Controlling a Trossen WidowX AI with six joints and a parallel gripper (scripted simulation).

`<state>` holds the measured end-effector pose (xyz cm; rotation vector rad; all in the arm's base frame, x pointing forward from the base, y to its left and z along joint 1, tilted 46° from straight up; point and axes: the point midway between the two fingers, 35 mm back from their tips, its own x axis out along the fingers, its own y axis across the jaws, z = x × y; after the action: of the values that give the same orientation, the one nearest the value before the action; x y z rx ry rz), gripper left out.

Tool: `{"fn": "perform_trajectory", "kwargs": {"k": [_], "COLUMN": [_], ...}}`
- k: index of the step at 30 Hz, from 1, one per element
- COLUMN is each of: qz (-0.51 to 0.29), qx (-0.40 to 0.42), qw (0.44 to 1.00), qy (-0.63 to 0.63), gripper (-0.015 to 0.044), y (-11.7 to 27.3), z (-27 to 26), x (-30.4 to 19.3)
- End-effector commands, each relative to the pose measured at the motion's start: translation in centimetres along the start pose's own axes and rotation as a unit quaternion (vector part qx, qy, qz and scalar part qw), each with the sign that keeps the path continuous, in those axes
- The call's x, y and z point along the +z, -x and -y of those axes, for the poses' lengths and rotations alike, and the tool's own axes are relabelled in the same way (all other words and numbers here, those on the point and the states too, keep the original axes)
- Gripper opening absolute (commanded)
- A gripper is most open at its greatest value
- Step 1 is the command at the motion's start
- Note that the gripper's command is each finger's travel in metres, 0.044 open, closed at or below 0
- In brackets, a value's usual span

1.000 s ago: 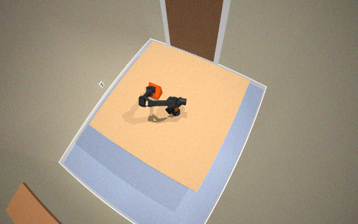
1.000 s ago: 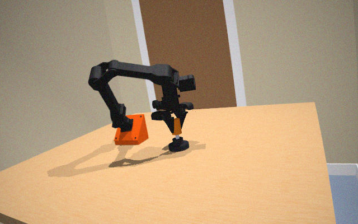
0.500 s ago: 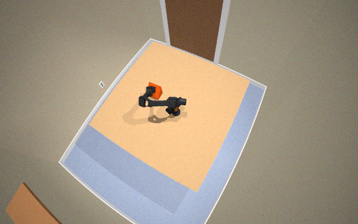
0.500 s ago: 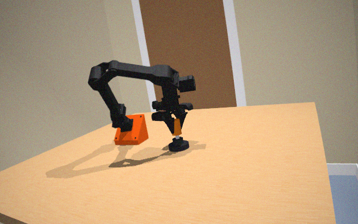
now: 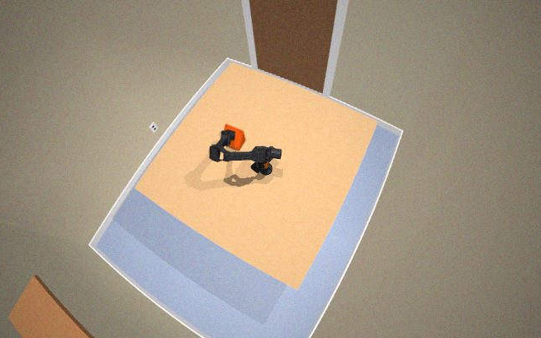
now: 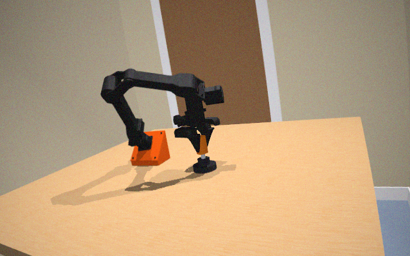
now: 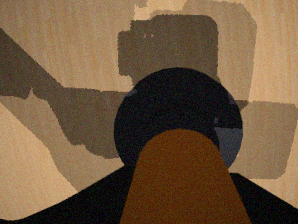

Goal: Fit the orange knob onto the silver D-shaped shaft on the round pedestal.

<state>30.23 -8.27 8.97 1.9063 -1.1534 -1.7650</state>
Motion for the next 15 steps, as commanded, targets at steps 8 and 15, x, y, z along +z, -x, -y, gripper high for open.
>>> {"fn": "perform_trajectory", "kwargs": {"k": [8,15], "qz": [-0.002,-0.002], "qx": [0.002,0.002], "qw": [0.998,0.998], "qy": [0.066,0.066], "gripper": [0.0,0.0], "y": [-0.14,-0.31], "z": [0.21,0.05], "x": [0.09,-0.02]}}
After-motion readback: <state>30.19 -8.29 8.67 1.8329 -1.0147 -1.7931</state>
